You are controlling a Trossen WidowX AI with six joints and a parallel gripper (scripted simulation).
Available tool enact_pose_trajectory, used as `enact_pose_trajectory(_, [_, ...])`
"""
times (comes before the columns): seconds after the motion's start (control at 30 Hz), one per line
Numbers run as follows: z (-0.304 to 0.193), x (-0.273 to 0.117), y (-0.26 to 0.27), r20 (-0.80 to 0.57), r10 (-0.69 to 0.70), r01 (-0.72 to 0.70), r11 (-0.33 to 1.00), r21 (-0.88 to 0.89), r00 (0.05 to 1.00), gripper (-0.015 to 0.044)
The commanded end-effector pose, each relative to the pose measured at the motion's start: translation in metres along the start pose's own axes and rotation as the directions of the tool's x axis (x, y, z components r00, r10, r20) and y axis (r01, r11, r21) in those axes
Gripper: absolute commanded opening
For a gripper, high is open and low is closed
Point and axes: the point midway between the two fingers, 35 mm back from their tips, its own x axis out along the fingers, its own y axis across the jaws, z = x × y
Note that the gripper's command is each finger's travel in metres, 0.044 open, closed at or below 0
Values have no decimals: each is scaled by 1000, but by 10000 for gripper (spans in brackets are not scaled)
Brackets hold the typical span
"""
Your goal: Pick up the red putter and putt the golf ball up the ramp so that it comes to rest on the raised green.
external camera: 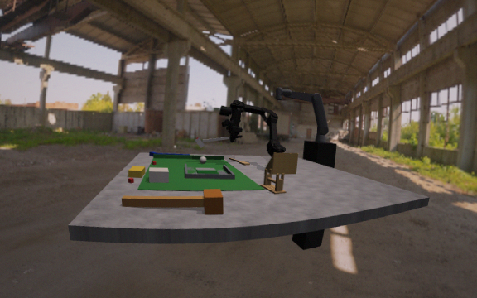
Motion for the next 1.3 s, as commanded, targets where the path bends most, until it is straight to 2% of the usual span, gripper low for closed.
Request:
enact_pose_trajectory(0.0, [0,11,-2,-32,-6,6,1000,6,999,0])
enact_pose_trajectory(0.23, [-1,34,-2,-101,-2,3,1000,9,995,0])
enact_pose_trajectory(0.97, [-4,63,-3,-100,-4,5,1000,10,995,0])
enact_pose_trajectory(1.27, [-4,61,-3,-108,-8,8,1000,6,994,0])
